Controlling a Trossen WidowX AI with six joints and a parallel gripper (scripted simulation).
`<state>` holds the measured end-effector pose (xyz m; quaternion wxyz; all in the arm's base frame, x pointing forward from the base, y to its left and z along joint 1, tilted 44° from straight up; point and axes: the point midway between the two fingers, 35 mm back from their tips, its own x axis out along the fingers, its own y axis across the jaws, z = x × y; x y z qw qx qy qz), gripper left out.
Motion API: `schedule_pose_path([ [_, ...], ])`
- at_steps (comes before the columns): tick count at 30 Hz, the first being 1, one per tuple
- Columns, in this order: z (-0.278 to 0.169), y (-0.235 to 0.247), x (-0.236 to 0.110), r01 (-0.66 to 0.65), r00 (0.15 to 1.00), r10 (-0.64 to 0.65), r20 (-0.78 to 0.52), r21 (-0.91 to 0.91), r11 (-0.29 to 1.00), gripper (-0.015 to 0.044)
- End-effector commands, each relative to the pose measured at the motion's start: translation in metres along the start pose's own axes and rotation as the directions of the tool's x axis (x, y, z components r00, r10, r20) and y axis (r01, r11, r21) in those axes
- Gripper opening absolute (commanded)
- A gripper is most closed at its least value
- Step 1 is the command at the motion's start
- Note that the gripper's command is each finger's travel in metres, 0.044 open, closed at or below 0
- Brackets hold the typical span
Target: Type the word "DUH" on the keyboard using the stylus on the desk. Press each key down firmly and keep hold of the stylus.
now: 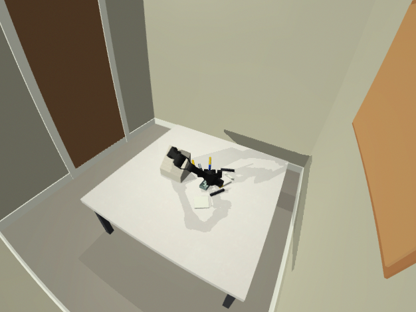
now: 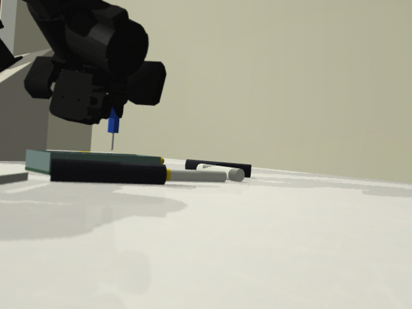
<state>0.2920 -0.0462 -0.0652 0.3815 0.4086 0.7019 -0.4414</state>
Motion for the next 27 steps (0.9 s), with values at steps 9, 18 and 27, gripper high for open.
schedule_pose_path([
  [9,0.0044,0.0010,0.0013,0.002,1.000,-0.002,0.003,-0.005,1.000,0.0081],
  [18,0.0043,0.0005,0.0015,0.003,1.000,-0.002,0.003,-0.005,1.000,0.0081],
  [27,0.0055,-0.0002,0.0027,0.003,1.000,-0.003,0.003,-0.005,1.000,0.0081],
])
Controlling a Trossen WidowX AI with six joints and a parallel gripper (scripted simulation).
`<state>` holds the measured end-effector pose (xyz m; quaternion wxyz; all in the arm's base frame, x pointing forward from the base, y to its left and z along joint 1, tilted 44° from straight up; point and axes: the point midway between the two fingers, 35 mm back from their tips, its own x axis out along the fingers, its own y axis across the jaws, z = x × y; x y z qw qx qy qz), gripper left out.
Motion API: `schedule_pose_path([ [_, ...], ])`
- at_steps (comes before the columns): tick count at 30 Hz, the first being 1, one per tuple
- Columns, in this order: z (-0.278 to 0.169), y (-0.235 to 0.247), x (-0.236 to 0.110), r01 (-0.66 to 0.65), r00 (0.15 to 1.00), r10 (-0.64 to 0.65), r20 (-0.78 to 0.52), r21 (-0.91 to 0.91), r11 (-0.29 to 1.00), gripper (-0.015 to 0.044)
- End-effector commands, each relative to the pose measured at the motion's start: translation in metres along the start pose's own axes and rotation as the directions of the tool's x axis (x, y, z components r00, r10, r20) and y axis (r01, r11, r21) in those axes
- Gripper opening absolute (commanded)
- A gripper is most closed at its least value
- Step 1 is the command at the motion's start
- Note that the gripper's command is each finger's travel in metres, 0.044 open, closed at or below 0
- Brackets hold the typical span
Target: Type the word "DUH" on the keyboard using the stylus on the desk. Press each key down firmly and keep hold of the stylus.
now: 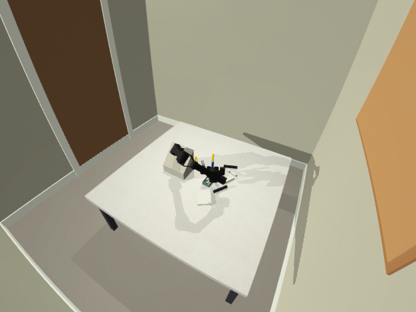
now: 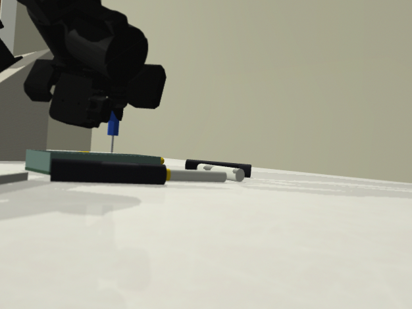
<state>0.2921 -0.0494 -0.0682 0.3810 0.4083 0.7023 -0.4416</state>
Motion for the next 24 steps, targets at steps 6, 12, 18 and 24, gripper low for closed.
schedule_pose_path([
  [6,0.0047,-0.0003,0.0026,0.001,1.000,-0.001,0.004,-0.005,1.000,0.0081],
  [12,0.0066,-0.0004,0.0037,0.001,1.000,-0.001,0.004,-0.005,1.000,0.0081],
  [18,0.0081,-0.0004,0.0046,0.001,1.000,-0.001,0.004,-0.005,1.000,0.0081],
  [24,0.0106,-0.0004,0.0060,0.002,1.000,-0.001,0.004,-0.005,1.000,0.0081],
])
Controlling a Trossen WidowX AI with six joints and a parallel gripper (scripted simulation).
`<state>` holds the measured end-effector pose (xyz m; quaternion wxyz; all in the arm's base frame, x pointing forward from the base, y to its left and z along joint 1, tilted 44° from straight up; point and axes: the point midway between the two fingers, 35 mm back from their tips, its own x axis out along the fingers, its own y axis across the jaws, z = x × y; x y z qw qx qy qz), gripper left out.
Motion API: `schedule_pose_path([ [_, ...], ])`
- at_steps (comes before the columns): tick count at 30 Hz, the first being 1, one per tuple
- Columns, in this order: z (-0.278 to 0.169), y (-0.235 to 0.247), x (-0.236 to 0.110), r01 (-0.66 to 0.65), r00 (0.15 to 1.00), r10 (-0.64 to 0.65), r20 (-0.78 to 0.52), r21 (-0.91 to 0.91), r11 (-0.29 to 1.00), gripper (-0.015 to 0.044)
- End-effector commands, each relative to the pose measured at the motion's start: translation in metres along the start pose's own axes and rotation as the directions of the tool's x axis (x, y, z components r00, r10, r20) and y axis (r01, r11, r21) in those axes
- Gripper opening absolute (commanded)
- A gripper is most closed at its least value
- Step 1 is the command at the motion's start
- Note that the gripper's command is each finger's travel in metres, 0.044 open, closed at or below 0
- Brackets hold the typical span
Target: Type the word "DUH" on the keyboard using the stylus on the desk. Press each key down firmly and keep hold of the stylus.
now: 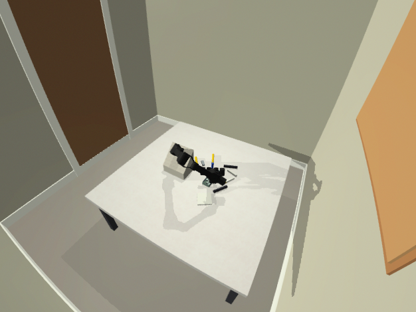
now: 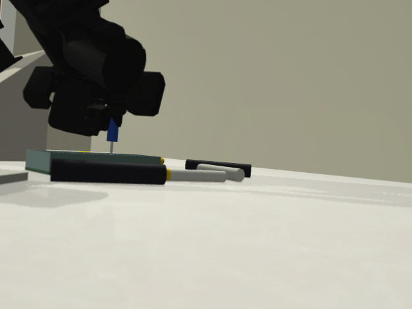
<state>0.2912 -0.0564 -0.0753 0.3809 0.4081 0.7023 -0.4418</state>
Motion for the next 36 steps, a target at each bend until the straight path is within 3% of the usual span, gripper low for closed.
schedule_pose_path([
  [1,0.002,0.000,0.001,0.001,1.000,-0.001,0.004,-0.005,1.000,0.0081],
  [21,0.005,0.000,0.003,0.001,1.000,-0.001,0.004,-0.005,1.000,0.0081],
  [30,-0.028,0.000,-0.016,0.000,1.000,0.000,0.003,-0.006,1.000,0.0081],
  [36,-0.026,0.003,-0.016,-0.003,1.000,0.004,0.011,-0.018,1.000,0.0078],
])
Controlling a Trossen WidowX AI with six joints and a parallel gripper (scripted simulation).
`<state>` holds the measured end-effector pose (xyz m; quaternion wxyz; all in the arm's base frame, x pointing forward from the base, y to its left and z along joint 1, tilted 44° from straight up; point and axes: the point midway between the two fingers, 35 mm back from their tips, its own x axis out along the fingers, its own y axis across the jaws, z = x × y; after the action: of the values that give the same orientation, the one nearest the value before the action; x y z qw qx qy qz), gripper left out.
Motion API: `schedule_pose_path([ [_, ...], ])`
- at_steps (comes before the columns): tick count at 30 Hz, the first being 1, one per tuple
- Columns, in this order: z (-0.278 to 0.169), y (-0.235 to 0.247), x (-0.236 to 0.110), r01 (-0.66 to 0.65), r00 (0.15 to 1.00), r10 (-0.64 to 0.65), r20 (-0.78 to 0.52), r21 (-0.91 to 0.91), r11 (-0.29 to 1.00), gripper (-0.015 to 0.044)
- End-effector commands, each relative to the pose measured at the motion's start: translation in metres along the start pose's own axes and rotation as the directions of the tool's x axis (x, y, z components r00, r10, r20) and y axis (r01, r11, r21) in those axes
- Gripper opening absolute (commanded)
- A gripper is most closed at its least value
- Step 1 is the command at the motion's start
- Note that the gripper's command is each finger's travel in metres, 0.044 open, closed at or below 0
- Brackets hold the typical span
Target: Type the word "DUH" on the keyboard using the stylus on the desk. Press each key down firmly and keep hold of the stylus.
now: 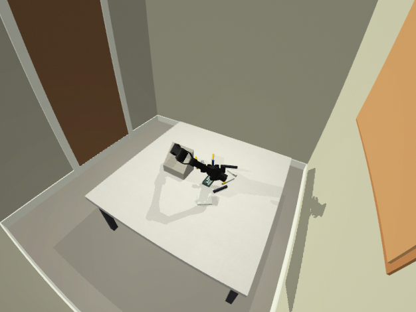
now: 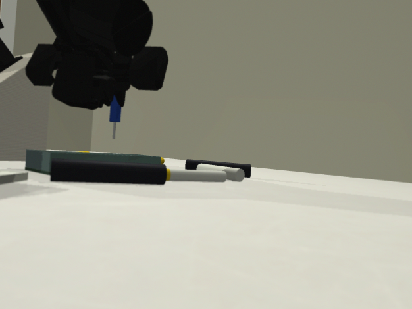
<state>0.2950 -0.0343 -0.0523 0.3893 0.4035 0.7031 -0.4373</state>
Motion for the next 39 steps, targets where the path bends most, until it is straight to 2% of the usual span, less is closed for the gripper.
schedule_pose_path([
  [1,0.001,0.000,0.000,0.000,1.000,0.000,0.000,0.000,1.000,0.0071],
  [5,0.001,0.000,0.000,0.000,1.000,0.000,0.000,0.000,1.000,0.0045],
  [7,0.001,0.001,-0.001,0.000,1.000,0.000,-0.001,0.000,1.000,0.0000],
  [23,0.024,0.010,-0.046,0.004,1.000,-0.004,-0.009,0.013,1.000,0.0000],
  [34,0.042,0.009,-0.036,0.005,1.000,-0.004,-0.009,0.013,1.000,0.0000],
  [37,0.043,0.009,-0.035,0.005,1.000,-0.004,-0.009,0.013,1.000,0.0079],
  [39,0.044,0.009,-0.034,0.005,1.000,-0.004,-0.009,0.013,1.000,0.0081],
])
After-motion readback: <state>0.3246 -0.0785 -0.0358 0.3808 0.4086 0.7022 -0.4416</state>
